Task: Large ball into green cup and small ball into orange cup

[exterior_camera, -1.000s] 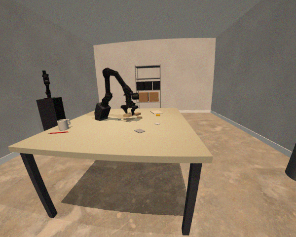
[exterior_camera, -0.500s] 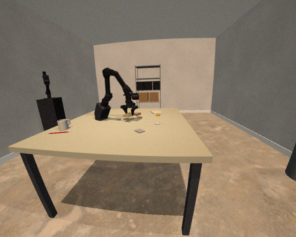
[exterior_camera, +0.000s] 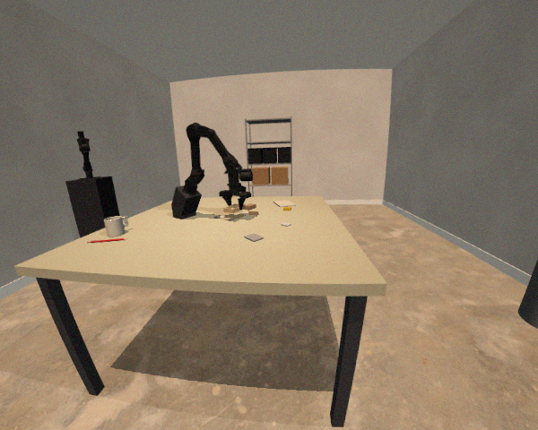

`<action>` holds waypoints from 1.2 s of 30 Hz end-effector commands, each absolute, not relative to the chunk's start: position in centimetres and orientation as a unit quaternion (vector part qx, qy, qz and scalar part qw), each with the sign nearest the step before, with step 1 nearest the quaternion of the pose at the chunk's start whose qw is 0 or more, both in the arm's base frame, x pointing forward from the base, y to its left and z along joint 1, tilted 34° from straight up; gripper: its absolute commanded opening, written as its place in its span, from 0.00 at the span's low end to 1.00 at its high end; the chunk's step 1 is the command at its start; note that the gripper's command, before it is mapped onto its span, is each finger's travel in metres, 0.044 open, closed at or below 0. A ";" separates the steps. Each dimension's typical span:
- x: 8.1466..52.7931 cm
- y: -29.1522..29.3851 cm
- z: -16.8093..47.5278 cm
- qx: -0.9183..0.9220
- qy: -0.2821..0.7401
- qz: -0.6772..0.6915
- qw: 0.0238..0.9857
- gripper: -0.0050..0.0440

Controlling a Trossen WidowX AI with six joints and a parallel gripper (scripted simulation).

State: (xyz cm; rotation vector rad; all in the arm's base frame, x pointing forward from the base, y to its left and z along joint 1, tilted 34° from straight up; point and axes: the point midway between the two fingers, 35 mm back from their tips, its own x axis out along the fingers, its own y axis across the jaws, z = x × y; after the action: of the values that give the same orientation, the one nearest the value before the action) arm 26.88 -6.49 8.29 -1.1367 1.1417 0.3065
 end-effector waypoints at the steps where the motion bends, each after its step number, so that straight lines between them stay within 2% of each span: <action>1: 26.9 -6.4 8.3 -0.512 0.508 0.129 0.681 0.10; 36: 26.9 -6.5 8.3 -0.506 0.510 0.137 0.682 0.10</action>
State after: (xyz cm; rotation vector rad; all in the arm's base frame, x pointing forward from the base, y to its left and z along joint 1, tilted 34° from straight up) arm 26.79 -6.48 8.26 -1.1357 1.1396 0.3075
